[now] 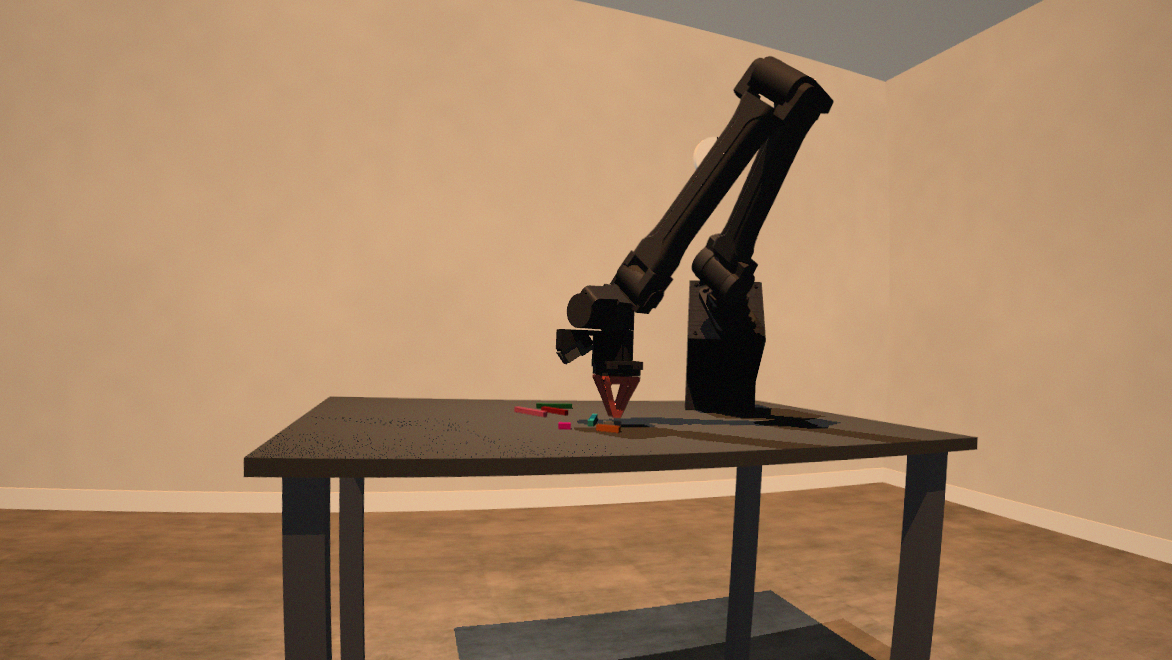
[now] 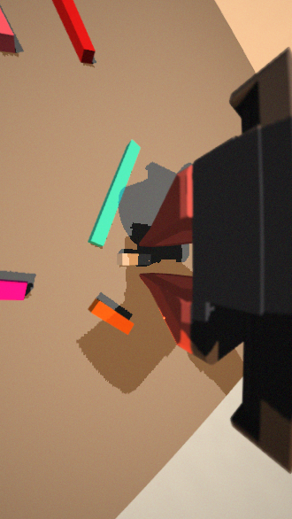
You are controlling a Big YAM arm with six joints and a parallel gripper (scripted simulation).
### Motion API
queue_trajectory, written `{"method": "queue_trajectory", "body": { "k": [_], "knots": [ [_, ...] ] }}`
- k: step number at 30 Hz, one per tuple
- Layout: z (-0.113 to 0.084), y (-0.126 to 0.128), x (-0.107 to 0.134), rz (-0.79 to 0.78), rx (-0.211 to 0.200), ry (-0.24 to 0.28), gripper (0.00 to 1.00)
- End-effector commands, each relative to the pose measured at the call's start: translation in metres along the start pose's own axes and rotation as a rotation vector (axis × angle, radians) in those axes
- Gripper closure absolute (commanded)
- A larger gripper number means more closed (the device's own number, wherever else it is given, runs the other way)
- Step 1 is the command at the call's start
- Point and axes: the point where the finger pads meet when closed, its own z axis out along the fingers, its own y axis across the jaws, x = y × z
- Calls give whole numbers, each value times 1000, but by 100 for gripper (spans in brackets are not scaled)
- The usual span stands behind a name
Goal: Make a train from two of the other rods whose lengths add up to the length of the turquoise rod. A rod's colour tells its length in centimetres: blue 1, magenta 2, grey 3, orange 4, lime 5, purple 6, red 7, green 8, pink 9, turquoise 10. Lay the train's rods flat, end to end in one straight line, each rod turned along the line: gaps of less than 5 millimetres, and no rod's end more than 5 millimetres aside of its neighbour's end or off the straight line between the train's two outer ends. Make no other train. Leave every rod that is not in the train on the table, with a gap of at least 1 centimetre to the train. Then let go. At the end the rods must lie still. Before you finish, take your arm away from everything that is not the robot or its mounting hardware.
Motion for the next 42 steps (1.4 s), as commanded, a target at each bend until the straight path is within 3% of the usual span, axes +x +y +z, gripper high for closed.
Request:
{"method": "queue_trajectory", "body": {
  "k": [1, 22, 42],
  "knots": [
    [-3, 9, -6, -5, -8, -13, 76],
    [-3, 9, -6, -6, -8, -14, 76],
    [16, 5, -4, -2, -6, -5, 76]
  ]
}}
